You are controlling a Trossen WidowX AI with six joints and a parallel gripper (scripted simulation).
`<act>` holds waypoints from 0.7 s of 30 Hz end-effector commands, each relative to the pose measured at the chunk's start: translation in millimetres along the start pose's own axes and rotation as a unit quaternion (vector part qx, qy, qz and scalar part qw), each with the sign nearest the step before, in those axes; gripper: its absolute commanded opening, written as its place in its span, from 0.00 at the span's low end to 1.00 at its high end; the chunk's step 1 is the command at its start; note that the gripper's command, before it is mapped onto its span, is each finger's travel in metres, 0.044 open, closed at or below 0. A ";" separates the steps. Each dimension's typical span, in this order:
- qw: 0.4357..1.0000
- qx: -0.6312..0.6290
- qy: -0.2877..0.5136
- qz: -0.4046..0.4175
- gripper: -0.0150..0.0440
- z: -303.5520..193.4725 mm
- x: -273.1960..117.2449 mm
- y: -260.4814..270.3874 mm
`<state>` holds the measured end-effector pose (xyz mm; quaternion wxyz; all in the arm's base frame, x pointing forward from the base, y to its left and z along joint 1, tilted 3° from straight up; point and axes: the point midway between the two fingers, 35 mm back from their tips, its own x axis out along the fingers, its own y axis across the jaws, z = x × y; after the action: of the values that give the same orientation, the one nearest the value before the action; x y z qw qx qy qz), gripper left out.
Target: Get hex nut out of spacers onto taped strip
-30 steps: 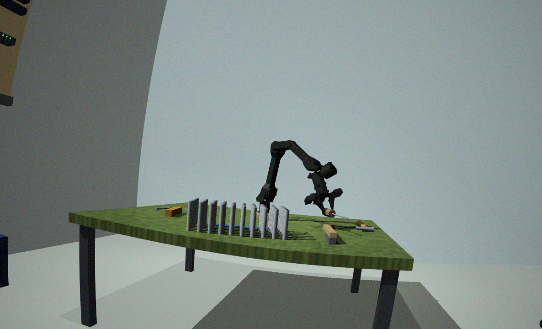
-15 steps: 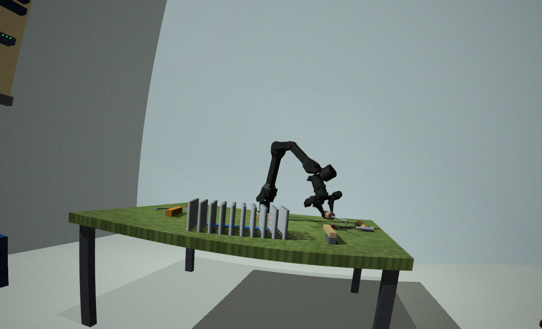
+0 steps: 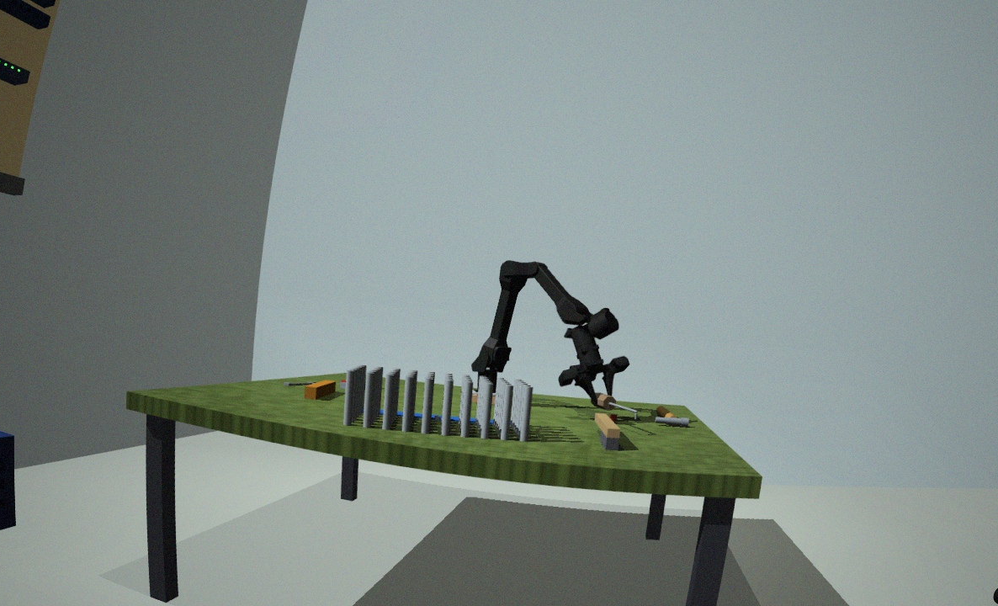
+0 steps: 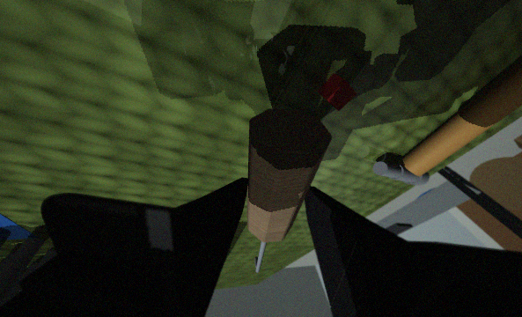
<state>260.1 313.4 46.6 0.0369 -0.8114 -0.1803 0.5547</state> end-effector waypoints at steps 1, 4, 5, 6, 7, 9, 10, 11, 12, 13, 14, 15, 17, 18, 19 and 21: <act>1.000 -0.002 0.003 0.001 0.25 1.0 3.6 1.7; 1.000 -0.002 0.003 0.001 0.25 2.3 5.5 2.7; 1.000 -0.002 0.003 0.001 0.25 2.7 6.1 3.0; 1.000 -0.002 0.003 0.001 0.25 3.1 6.8 3.3; 1.000 -0.002 0.003 0.001 0.25 3.6 7.4 3.7; 1.000 -0.002 0.003 0.001 0.25 4.5 8.6 4.4; 1.000 -0.002 0.003 0.001 0.25 4.9 9.3 4.7; 1.000 -0.002 0.003 0.001 0.25 5.4 9.9 5.0; 1.000 -0.002 0.003 0.001 0.25 5.8 10.5 5.4; 1.000 -0.002 0.003 0.001 0.25 6.3 11.1 5.7; 1.000 -0.002 0.003 0.001 0.25 6.7 11.8 6.0; 1.000 -0.002 0.003 0.001 0.25 7.2 12.4 6.4; 1.000 -0.002 0.003 0.001 0.25 8.1 13.6 7.1; 1.000 -0.002 0.003 0.001 0.25 8.6 14.2 7.4; 1.000 -0.002 0.003 0.001 0.25 9.0 14.8 7.8; 1.000 -0.002 0.003 0.001 0.25 9.9 16.0 8.5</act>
<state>257.7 310.0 29.5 0.0368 -0.8114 -0.1802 0.5548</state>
